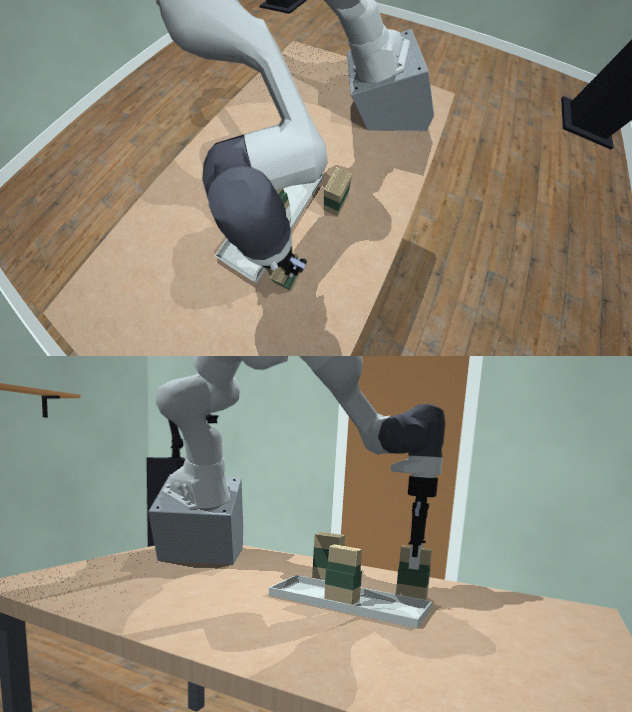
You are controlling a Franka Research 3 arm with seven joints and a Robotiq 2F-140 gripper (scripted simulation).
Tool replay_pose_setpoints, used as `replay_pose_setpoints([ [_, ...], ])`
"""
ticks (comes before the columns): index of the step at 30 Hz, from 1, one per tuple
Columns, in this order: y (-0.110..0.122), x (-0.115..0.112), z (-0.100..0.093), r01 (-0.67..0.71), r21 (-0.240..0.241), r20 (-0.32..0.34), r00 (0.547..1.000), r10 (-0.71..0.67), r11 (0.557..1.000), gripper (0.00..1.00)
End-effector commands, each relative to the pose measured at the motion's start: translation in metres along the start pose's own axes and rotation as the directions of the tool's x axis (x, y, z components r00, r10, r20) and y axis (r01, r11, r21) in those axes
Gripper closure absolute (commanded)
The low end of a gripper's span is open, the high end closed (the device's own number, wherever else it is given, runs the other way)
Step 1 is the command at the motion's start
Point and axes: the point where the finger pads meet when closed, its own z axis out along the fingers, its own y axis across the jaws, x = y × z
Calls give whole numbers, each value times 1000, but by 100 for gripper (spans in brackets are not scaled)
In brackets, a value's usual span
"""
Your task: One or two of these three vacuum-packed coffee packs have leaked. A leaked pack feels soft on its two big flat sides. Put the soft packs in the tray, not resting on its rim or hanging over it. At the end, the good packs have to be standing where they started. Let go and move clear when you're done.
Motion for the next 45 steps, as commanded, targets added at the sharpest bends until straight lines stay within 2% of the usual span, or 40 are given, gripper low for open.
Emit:
replay_pose_setpoints([
  [1, -1, 1, 2, -6, 1, -2, 1000, 6, 1000, 76],
  [20, -1, 1, 0, -6, 1, -2, 1000, 6, 1000, 76],
  [26, -1, 1, -8, -6, 1, -2, 1000, 6, 1000, 76],
  [38, -1, 1, -47, -6, 1, -2, 1000, 6, 1000, 76],
  [45, -1, 1, -52, -6, 1, -2, 1000, 6, 1000, 76],
])
